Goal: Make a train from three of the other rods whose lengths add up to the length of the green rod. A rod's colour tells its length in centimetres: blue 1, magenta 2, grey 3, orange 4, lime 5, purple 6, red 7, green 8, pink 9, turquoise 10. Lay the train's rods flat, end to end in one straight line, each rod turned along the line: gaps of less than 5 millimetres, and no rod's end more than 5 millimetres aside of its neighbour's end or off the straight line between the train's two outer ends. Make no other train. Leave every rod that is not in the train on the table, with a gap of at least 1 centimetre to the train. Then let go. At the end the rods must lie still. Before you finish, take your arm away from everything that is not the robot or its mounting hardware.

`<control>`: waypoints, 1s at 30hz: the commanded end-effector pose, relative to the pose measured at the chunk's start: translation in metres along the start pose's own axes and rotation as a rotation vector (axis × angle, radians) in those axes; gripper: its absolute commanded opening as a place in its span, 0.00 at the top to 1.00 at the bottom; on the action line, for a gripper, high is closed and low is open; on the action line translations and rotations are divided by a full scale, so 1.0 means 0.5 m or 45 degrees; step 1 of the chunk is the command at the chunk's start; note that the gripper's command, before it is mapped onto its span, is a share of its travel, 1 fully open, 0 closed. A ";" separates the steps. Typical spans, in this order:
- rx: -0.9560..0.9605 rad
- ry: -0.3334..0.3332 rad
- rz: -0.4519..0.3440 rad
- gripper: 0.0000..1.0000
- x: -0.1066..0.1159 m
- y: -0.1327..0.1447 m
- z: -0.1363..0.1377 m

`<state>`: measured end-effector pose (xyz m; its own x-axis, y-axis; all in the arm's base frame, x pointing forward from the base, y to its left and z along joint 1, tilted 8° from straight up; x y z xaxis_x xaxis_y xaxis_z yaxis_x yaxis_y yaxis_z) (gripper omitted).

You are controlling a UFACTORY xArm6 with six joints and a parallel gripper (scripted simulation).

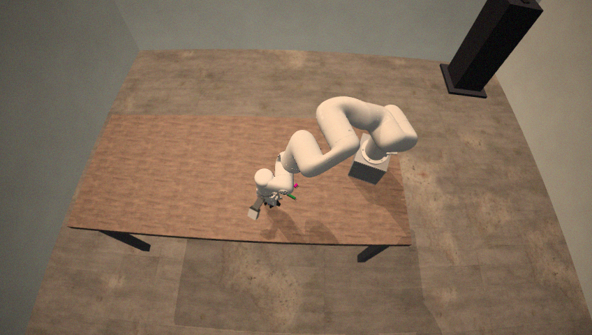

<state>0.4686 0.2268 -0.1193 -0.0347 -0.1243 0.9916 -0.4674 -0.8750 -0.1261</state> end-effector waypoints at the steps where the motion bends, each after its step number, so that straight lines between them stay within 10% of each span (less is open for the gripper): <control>1: 0.000 0.003 0.004 0.76 0.003 -0.003 0.002; 8: 0.000 0.003 0.004 0.76 0.003 -0.003 0.002; 9: 0.000 0.003 0.004 0.96 0.003 -0.003 0.002; 30: 0.000 0.003 0.004 0.96 0.003 -0.003 0.002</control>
Point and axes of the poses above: the point where the finger pads meet when closed, its own x axis back along the fingers, its own z axis across the jaws, y = z × x, the point moved 2 cm from there along x, back along the fingers, and after that the axes turned 3 degrees about -x, right-handed, at the moved point
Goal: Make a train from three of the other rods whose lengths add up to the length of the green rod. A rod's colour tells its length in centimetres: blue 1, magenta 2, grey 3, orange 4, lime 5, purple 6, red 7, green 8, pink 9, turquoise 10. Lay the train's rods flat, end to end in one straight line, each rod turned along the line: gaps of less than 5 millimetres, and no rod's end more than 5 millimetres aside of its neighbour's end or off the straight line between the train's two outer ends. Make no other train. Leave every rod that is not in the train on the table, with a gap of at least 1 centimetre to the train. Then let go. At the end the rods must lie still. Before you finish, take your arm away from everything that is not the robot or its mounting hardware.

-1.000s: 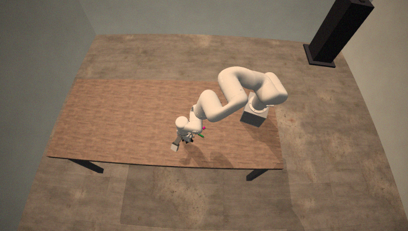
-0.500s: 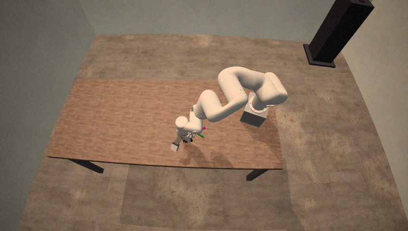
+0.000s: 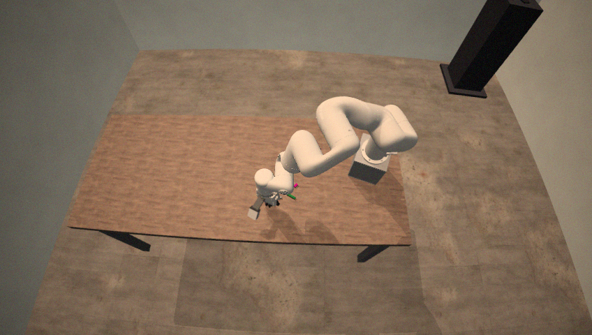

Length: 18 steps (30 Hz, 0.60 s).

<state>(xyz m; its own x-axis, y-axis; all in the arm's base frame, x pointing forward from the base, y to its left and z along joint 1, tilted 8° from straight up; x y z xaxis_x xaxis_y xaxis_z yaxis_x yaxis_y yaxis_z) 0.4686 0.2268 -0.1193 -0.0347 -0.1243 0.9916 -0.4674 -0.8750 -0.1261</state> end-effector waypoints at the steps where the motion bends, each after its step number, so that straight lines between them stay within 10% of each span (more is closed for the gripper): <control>1: 0.000 0.003 0.004 0.96 0.003 -0.003 0.002; 18: 0.000 0.003 0.004 0.96 0.015 -0.003 0.002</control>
Point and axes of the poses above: the point where the finger pads meet when closed, its own x axis back along the fingers, its own z axis across the jaws, y = z × x, the point moved 2 cm from there along x, back along the fingers, and after that the axes turned 3 degrees about -x, right-handed, at the moved point
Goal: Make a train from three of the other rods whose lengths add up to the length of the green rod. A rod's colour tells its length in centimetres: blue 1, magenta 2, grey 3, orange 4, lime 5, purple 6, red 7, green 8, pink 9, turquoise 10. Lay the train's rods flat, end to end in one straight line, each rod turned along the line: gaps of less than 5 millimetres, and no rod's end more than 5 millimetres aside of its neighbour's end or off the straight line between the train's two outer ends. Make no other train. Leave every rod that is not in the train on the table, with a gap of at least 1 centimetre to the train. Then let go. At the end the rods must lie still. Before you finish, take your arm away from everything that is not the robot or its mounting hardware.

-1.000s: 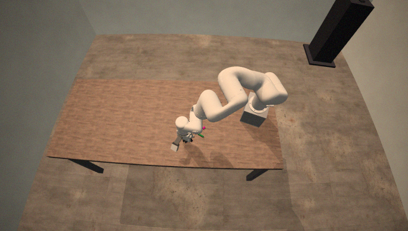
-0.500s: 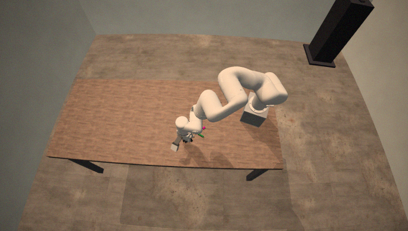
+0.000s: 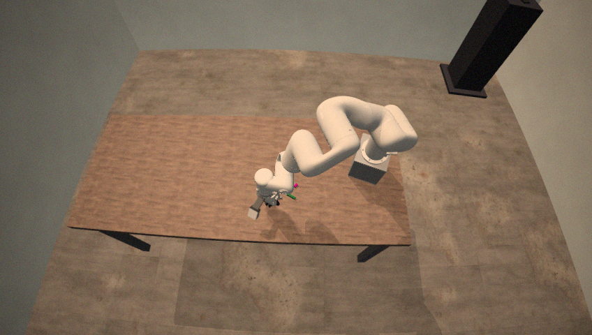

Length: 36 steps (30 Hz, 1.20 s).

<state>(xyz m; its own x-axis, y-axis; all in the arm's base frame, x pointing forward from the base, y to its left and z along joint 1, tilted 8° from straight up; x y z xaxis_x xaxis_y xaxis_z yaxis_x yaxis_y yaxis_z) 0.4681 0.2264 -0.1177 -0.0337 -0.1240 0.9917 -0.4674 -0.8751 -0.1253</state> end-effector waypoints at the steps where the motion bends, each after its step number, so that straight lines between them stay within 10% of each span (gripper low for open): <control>1: 0.000 0.004 0.005 0.96 0.012 -0.004 0.003; 16: 0.000 0.004 0.005 0.96 0.192 -0.003 0.002; 29: -0.002 0.004 0.005 0.96 0.199 -0.001 0.003; 36: -0.165 0.001 0.004 0.96 0.197 0.107 0.075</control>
Point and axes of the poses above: the point where the finger pads meet when closed, its own x axis back along the fingers, its own z axis across the jaws, y = z × x, the point moved 2 cm from there along x, back along the fingers, and after that the axes turned 3 degrees about -x, right-handed, at the moved point
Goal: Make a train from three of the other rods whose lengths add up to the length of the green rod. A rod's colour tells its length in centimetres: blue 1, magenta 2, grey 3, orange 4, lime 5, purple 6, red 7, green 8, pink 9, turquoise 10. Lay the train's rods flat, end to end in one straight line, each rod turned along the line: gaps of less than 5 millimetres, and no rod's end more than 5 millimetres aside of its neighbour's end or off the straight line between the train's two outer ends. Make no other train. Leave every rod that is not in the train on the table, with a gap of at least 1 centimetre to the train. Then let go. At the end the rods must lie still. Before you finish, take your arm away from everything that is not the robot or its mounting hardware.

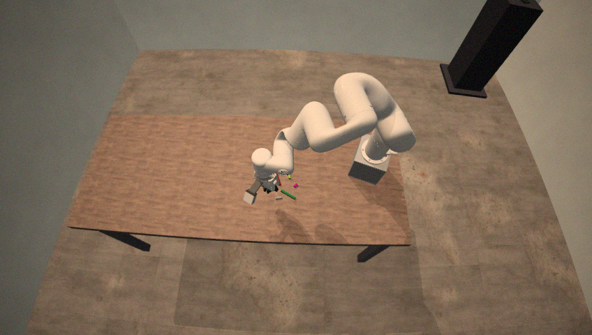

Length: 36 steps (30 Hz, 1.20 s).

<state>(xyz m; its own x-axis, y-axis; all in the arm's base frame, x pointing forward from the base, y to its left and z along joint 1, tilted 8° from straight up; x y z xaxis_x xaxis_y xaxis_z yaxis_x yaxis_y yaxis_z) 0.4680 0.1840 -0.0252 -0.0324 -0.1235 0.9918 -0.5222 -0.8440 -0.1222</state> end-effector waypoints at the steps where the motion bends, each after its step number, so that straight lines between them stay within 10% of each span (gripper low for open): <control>1: -0.103 0.002 0.005 0.96 0.003 0.065 0.052; 36: -0.807 0.002 0.008 0.96 0.003 0.557 0.190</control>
<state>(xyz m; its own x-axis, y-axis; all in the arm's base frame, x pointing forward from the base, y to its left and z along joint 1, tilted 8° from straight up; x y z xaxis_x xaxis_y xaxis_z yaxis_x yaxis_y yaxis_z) 0.4185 -0.0698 -0.0593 -0.0337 -0.1265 0.9914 -0.8952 -0.4372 -0.0862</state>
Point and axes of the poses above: the point where the finger pads meet when closed, its own x axis back along the fingers, its own z axis across the jaws, y = z × x, the point moved 2 cm from there along x, back along the fingers, and after that the axes turned 3 degrees about -x, right-handed, at the moved point
